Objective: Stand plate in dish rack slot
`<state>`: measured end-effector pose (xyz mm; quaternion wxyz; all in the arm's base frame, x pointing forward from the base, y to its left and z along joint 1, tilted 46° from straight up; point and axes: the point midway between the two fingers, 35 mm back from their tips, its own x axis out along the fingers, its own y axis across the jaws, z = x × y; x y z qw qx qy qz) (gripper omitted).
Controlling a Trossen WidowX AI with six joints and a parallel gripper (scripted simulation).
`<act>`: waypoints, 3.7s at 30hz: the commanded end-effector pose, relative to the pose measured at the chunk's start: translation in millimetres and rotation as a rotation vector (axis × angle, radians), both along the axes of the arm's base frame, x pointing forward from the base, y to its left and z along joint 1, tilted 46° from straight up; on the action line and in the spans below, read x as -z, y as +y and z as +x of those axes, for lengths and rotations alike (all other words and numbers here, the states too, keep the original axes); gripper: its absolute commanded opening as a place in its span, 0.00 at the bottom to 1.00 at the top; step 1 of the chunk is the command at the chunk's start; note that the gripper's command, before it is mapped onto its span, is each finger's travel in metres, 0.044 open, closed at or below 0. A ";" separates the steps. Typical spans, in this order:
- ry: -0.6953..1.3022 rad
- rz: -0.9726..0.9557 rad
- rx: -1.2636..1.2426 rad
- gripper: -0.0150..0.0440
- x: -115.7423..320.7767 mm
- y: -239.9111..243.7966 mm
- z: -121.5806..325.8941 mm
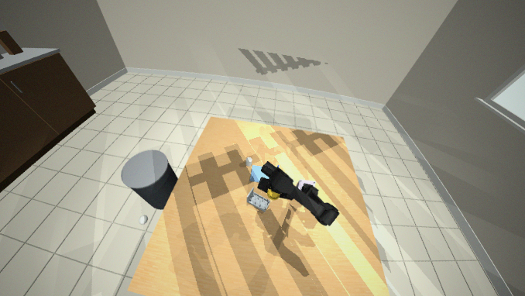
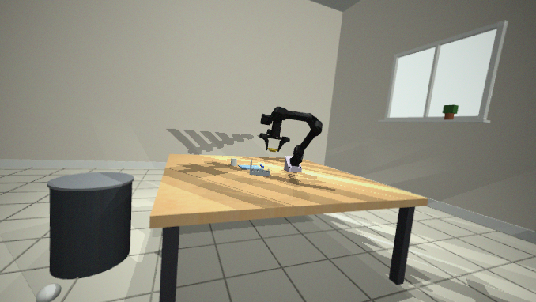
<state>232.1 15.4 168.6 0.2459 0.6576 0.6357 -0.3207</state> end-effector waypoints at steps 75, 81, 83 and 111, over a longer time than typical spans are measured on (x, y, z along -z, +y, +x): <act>-0.774 -1.130 -0.471 0.25 75.3 50.9 -15.2; -0.894 -1.188 -0.449 0.25 70.3 57.5 -14.1; -0.933 -1.204 -0.439 0.25 68.4 59.7 -14.2; -1.382 -1.294 -0.189 0.25 39.7 80.2 -33.4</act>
